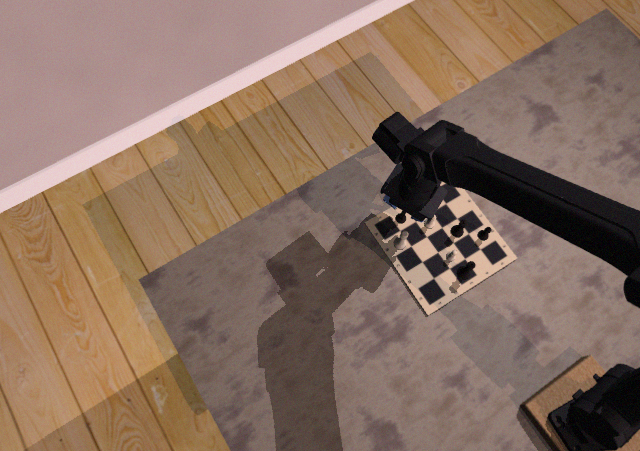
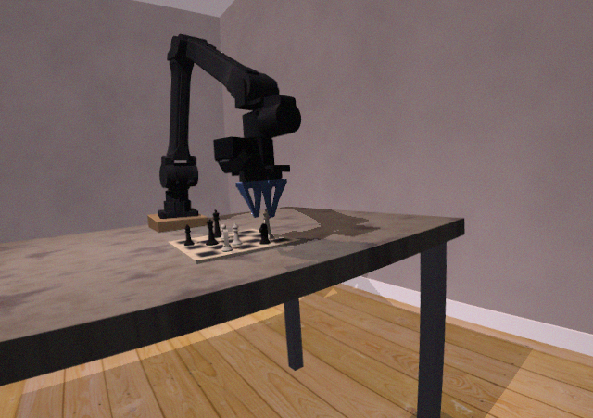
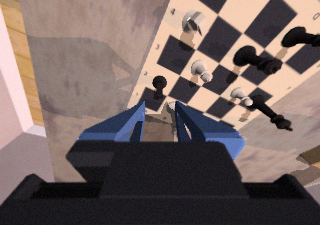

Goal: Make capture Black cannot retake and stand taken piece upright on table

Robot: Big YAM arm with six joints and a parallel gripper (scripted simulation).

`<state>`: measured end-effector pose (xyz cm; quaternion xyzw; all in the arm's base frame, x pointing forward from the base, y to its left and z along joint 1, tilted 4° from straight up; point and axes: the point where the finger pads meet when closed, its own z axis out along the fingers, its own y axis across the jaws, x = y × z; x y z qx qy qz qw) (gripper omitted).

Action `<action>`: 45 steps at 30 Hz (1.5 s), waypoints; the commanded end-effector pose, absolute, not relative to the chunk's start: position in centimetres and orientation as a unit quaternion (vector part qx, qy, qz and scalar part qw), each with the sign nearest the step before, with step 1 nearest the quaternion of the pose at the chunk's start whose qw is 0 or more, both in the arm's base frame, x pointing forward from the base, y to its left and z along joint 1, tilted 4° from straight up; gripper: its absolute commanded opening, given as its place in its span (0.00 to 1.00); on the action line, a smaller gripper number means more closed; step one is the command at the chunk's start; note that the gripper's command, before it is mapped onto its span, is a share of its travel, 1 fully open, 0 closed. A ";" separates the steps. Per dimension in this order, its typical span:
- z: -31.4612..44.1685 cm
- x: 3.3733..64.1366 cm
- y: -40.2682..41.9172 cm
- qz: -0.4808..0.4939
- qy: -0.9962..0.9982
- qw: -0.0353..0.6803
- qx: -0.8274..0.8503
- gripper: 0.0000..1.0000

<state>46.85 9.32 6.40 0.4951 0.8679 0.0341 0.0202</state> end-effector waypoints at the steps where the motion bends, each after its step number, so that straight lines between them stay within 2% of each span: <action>1: 6.9 47.0 9.5 0.042 0.865 0.032 0.499 0.37; 45: 6.3 47.0 9.3 0.037 0.865 0.027 0.499 0.37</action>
